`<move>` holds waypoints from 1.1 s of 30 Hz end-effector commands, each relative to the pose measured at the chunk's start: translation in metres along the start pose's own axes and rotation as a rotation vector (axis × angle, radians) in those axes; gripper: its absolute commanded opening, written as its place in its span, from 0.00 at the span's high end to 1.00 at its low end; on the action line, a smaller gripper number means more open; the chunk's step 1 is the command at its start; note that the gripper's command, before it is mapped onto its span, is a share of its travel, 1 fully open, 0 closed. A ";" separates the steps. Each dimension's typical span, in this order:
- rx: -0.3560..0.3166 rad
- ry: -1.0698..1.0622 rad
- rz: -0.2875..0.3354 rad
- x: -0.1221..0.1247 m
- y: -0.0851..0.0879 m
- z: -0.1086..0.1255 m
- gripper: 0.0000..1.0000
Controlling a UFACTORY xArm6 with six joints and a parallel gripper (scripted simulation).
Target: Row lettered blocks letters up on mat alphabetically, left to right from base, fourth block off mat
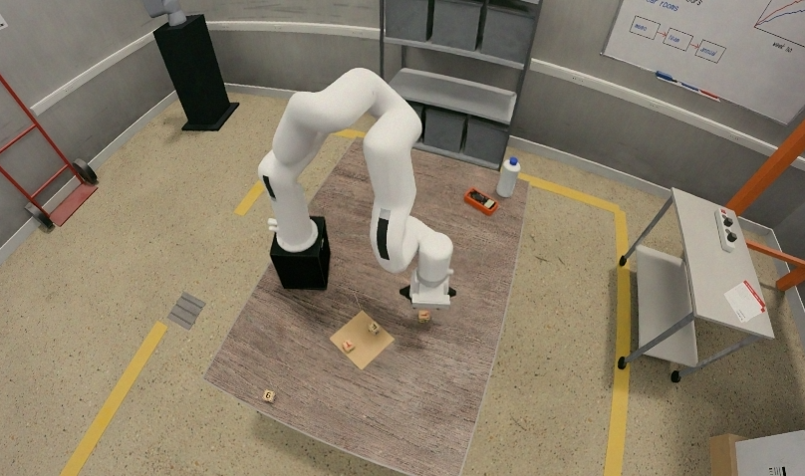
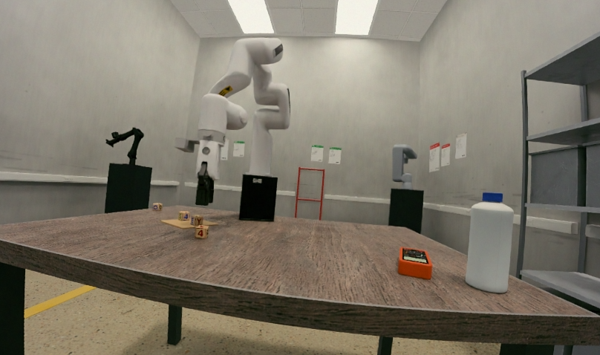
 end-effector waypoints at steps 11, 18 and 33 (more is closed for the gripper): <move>0.000 0.000 -0.003 -0.001 0.001 0.000 0.31; 0.000 0.000 -0.003 -0.001 0.000 0.000 0.31; -0.001 0.001 -0.003 -0.001 -0.009 0.000 0.31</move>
Point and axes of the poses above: the point where the finger pads meet when closed, its own y axis back along the fingers, its own x axis across the jaws, z = x × y, the point moved 2 cm from there along y, back along the fingers, and after that the axes turned 9 degrees about -y, right-handed, at the moved point
